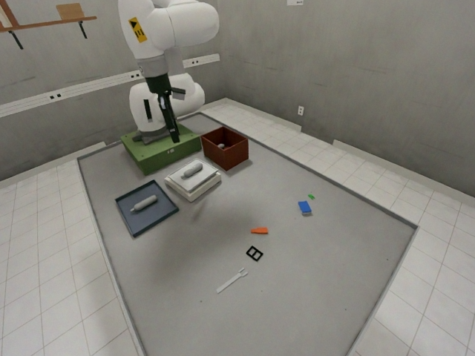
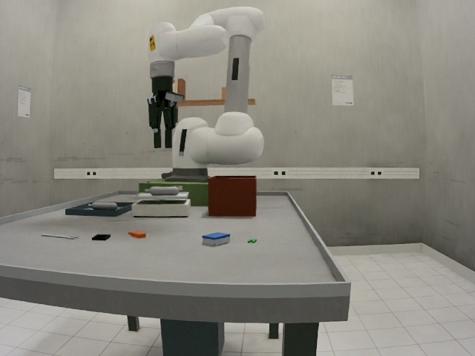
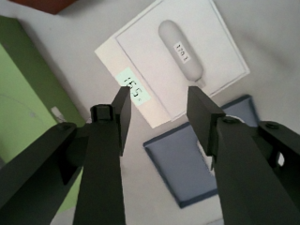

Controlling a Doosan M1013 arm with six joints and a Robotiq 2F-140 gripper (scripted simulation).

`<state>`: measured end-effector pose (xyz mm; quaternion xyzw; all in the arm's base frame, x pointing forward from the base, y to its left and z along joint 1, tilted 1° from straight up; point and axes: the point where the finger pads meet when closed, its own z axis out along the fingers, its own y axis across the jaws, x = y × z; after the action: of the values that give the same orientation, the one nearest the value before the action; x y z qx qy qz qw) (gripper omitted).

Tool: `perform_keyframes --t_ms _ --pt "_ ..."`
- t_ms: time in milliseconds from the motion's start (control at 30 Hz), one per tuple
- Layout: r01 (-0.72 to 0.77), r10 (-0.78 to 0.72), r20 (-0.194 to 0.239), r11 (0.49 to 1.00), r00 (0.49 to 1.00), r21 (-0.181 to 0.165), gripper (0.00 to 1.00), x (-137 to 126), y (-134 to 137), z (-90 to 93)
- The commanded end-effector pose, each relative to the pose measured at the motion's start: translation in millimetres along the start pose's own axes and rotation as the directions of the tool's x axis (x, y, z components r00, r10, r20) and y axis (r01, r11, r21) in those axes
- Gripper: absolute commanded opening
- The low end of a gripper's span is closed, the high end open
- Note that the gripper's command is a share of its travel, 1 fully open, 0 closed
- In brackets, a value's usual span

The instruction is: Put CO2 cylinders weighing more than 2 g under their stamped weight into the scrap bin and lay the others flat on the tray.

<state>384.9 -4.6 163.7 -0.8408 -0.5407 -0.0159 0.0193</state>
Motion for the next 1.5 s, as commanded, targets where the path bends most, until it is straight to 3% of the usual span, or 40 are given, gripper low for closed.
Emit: perform_keyframes --t_ms 0,200,433,1467 --pt "-0.275 0.275 0.012 0.961 0.961 -0.01 0.39 -12.9 -18.3 -19.4" --pt "-0.549 0.549 0.002 0.836 0.836 -0.011 0.39 -23.4 -36.1 -33.0" --pt "-0.802 0.803 0.013 0.596 0.596 -0.03 0.39 -24.0 -37.2 -33.8" --pt "-0.812 0.813 0.014 0.582 0.582 -0.032 0.39 -24.0 -37.2 -33.8"
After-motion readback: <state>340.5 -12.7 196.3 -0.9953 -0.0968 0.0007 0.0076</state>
